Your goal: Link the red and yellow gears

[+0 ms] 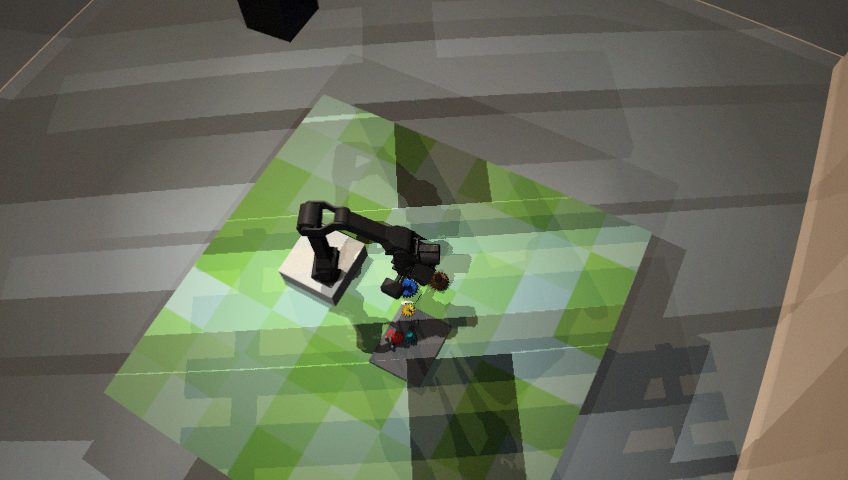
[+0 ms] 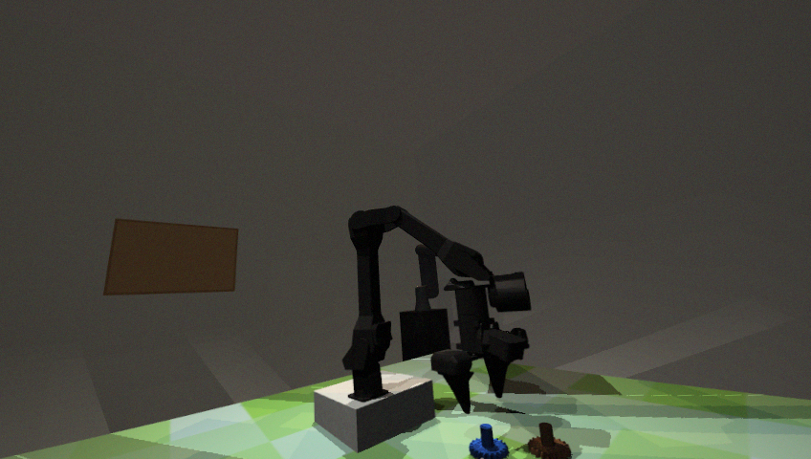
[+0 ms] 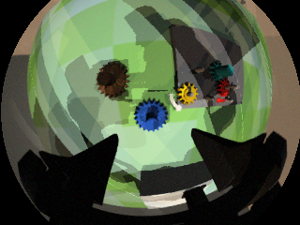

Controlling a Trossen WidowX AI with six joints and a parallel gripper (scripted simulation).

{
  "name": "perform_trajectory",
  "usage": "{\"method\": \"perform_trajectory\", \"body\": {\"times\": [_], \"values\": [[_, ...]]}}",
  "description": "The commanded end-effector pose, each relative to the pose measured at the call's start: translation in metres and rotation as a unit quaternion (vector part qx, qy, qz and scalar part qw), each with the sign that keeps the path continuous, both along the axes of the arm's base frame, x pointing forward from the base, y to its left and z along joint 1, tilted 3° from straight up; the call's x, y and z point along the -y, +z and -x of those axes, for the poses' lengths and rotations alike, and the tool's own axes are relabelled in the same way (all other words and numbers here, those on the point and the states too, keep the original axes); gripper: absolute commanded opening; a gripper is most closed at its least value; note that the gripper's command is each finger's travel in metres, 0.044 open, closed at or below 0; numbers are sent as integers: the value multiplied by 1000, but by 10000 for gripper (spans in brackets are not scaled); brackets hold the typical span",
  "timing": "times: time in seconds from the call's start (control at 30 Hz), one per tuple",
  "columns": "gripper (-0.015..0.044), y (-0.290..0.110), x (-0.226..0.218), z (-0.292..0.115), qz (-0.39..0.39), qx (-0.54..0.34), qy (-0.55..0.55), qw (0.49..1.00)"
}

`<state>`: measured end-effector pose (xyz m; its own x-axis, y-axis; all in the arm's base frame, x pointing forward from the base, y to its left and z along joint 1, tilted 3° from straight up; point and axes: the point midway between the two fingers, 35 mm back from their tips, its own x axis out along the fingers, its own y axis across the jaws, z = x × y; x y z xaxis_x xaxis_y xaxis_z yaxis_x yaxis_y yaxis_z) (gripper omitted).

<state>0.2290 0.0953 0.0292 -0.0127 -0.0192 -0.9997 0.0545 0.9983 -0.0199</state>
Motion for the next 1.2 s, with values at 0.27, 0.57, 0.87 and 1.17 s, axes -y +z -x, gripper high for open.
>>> {"method": "perform_trajectory", "body": {"times": [0.27,0.57,0.87,1.17], "values": [[440,-23,-2,4,-1,-3,-3,1000],[440,-37,-1,3,-1,-3,-3,1000],[440,-48,-1,4,-1,-3,-3,1000],[309,-48,-1,4,-1,-3,-3,1000]]}}
